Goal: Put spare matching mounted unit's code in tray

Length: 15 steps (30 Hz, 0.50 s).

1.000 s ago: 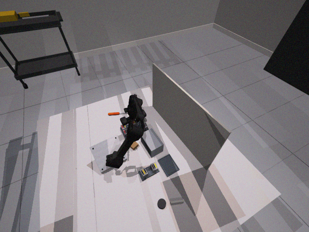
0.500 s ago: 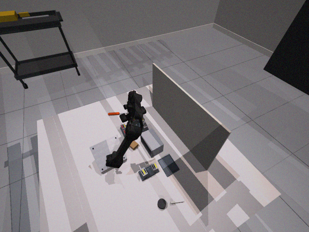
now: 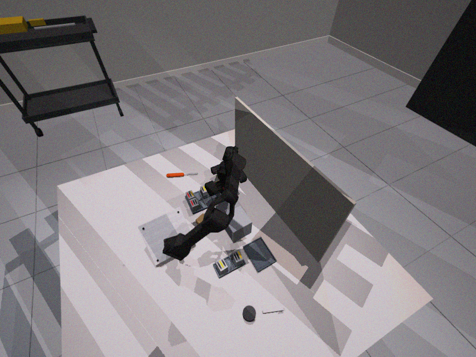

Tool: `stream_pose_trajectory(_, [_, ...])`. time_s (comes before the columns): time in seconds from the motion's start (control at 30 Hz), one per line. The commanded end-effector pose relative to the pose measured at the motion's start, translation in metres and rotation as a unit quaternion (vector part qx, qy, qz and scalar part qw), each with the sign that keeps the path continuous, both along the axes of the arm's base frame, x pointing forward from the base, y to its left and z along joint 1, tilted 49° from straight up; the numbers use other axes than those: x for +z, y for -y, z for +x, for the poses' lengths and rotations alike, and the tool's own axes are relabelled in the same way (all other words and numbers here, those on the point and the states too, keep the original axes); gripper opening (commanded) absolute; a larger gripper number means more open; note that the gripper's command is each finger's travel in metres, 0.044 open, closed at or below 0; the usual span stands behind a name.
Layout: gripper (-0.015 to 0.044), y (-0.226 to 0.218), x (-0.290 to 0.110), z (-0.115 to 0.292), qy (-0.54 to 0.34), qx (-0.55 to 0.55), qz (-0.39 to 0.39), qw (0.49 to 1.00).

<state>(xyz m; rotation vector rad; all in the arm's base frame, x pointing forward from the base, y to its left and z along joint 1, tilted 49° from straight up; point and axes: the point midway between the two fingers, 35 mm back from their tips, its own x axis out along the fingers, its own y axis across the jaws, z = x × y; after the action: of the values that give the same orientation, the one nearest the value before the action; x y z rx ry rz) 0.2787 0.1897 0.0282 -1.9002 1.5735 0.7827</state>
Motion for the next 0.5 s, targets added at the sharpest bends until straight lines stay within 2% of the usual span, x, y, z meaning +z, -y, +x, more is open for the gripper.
stream_pose_trajectory(0.0, [0.0000,0.019,0.026,0.017,-0.001,0.005,0.006,1.000])
stream_pose_trajectory(0.47, [0.0000,0.105,0.120,0.051,0.019,0.005,-0.003,1.000])
